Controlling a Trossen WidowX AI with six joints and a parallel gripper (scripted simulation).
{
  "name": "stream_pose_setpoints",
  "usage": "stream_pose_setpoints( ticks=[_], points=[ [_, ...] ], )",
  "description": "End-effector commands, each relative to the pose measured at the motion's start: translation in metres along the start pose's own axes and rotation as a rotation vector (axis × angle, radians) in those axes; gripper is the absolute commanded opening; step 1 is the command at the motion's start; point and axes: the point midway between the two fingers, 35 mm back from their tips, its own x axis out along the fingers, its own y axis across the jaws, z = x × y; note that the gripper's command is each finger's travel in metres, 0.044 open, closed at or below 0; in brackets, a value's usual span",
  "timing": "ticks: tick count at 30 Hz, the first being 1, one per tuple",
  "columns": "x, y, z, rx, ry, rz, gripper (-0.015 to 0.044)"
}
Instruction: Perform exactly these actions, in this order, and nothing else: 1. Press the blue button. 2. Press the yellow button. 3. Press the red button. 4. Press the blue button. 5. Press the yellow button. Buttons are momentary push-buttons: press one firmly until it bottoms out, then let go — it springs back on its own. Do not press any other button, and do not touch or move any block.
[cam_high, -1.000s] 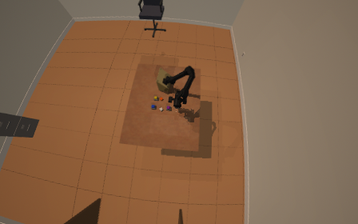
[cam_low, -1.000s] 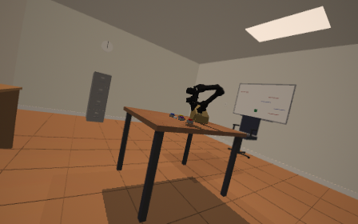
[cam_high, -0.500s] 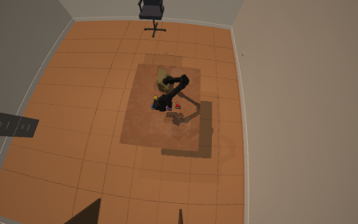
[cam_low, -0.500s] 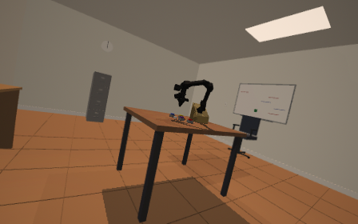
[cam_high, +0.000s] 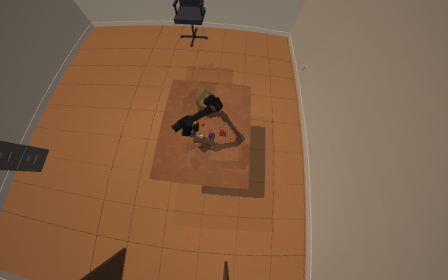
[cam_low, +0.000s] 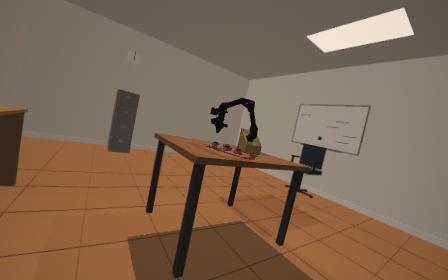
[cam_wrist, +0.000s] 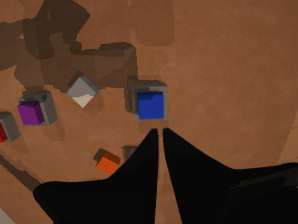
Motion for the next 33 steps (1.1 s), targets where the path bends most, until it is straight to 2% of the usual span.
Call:
stream_pose_setpoints(
  ticks=[1,33],
  points=[
    [0.049,0.003,-0.006,0.005,0.026,0.024,0.002],
    [0.086,0.004,-0.008,0.004,0.025,0.026,0.002]
  ],
)
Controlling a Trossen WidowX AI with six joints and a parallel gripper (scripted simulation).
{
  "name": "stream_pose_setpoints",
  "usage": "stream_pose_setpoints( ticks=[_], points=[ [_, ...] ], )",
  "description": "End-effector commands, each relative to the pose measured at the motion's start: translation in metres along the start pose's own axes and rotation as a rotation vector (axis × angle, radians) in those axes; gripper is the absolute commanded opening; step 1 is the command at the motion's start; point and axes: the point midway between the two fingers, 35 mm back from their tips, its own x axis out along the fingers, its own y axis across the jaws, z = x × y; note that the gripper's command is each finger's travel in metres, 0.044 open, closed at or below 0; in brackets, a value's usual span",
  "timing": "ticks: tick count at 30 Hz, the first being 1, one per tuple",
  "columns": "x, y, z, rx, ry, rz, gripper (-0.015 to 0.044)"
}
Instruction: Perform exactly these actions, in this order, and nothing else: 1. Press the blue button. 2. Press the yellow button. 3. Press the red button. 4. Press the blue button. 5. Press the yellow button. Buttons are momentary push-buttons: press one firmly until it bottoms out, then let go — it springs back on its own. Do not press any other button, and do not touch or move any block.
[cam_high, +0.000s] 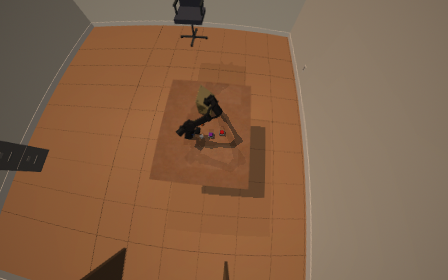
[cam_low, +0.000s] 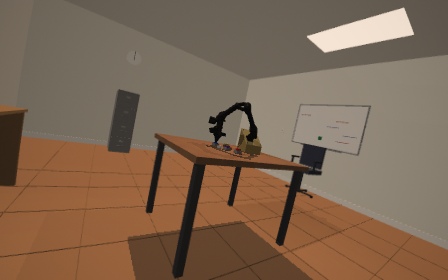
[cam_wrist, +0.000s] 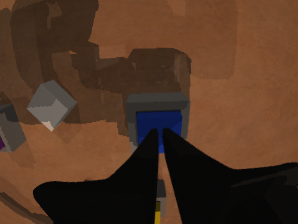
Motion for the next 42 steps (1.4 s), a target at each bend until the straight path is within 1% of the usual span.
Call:
stream_pose_setpoints(
  ticks=[1,18,20,22,28,29,31,32,38,40,42],
  points=[
    [0.004,0.0,-0.002,0.009,0.005,0.007,0.002],
    [0.004,0.0,-0.002,0.009,0.005,0.007,0.002],
    [-0.008,0.0,-0.001,0.005,0.002,0.003,0.002],
    [-0.027,-0.001,-0.002,0.009,0.005,0.005,0.002],
    [-0.033,-0.001,-0.002,0.01,0.005,0.005,0.002],
    [-0.043,-0.002,-0.001,0.01,0.005,0.004,0.002],
    [-0.078,-0.002,-0.001,0.01,0.006,0.002,0.002],
    [-0.088,-0.002,-0.001,0.01,0.006,0.002,0.002],
    [-0.092,-0.002,-0.004,0.01,0.006,0.002,0.002],
    [-0.094,-0.002,-0.02,0.012,0.006,-0.001,0.002],
    [-0.096,-0.001,-0.047,0.014,0.008,-0.004,0.002]
  ],
)
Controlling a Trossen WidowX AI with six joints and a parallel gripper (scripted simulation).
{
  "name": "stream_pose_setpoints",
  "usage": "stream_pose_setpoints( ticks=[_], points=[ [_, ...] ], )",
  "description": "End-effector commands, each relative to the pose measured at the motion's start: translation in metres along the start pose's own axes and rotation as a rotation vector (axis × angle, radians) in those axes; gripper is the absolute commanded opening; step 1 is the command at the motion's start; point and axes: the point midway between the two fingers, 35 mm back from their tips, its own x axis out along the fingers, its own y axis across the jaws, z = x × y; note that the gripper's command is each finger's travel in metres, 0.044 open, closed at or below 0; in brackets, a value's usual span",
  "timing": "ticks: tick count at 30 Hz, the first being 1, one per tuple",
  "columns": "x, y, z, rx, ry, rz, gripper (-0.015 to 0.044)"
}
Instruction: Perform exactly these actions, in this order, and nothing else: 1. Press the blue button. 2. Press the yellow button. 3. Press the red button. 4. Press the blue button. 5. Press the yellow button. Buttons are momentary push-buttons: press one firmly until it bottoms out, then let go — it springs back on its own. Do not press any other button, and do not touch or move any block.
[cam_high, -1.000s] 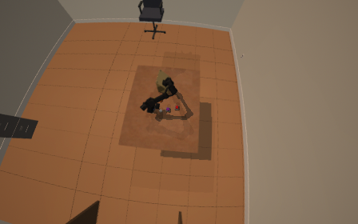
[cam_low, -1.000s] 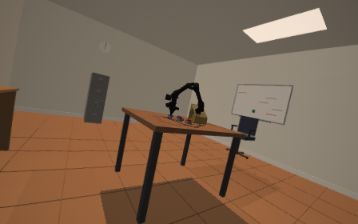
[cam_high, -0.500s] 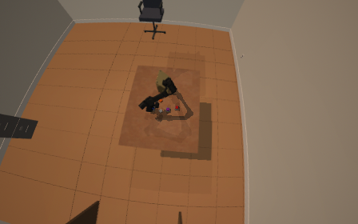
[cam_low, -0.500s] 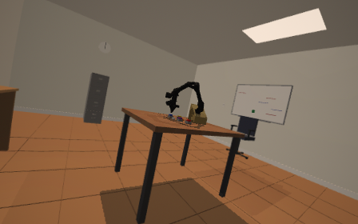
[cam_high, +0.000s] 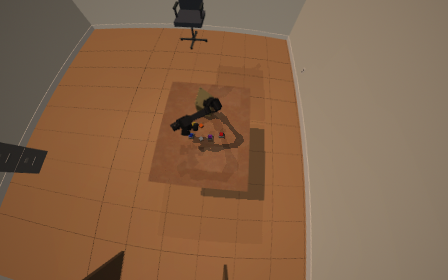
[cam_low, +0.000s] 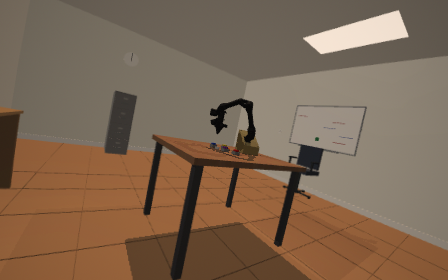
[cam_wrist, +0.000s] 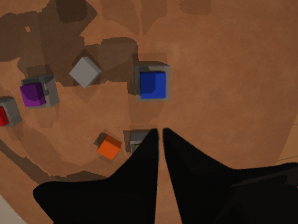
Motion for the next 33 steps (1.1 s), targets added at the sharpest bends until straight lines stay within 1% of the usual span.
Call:
stream_pose_setpoints(
  ticks=[1,5,7,11,12,15,16,22,33],
  points=[
    [-0.006,0.001,-0.042,0.012,0.0,-0.005,0.002],
    [-0.003,0.011,-0.091,0.013,0.003,-0.001,0.002],
    [-0.001,0.014,-0.099,0.013,0.003,0.001,0.002],
    [0.001,0.014,-0.099,0.013,0.003,0.0,0.002],
    [0.009,0.013,-0.098,0.013,0.003,0.0,0.002],
    [0.051,0.014,-0.098,0.012,0.002,0.002,0.002],
    [0.058,0.014,-0.099,0.012,0.002,0.003,0.002],
    [0.062,0.015,-0.099,0.012,0.002,0.003,0.002],
    [0.08,0.015,-0.099,0.012,0.002,0.004,0.002]
  ],
)
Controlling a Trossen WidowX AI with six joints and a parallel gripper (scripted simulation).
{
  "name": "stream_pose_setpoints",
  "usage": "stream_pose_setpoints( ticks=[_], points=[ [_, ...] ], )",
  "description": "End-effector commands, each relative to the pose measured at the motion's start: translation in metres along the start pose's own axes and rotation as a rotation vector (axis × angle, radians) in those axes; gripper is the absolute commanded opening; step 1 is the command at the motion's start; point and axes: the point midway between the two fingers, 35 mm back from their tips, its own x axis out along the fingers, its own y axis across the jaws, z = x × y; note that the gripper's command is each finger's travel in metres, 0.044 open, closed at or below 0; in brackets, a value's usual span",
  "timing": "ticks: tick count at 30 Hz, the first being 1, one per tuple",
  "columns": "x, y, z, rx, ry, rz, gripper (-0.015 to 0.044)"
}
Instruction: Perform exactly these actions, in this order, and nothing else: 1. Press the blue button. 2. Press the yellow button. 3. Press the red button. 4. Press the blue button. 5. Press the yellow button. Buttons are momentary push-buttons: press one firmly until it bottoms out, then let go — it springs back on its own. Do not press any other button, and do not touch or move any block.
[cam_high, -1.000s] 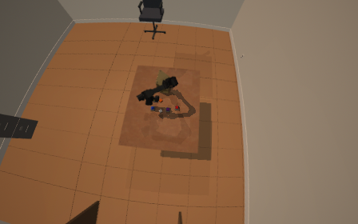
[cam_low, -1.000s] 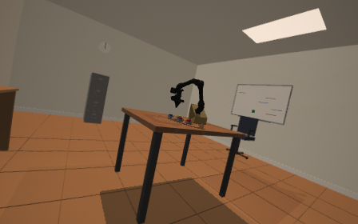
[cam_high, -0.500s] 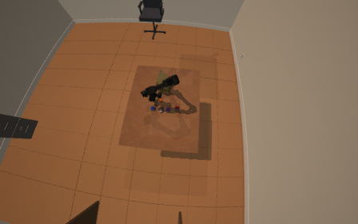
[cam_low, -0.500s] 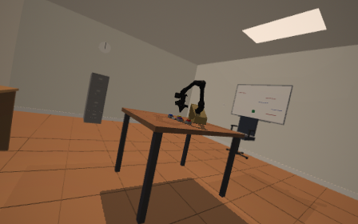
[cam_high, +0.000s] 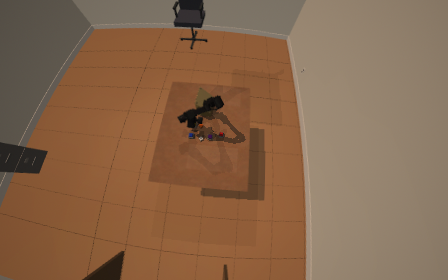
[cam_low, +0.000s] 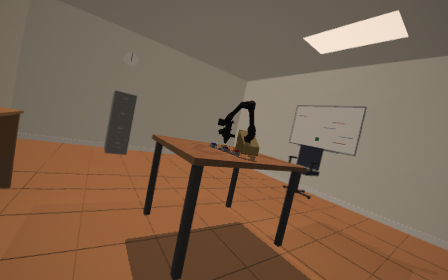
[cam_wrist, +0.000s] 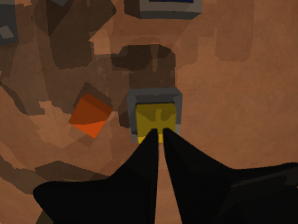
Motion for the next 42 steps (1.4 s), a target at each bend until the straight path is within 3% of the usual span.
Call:
stream_pose_setpoints(
  ticks=[1,32,36,40,42],
  points=[
    [0.009,0.001,-0.002,0.008,0.003,0.01,0.002],
    [0.021,0.002,-0.002,0.008,0.003,0.011,0.002],
    [-0.009,0.001,-0.002,0.008,0.003,0.009,0.002],
    [-0.012,0.001,-0.002,0.008,0.004,0.009,0.002],
    [-0.016,0.006,0.006,0.011,0.005,0.0,0.0072]
  ],
)
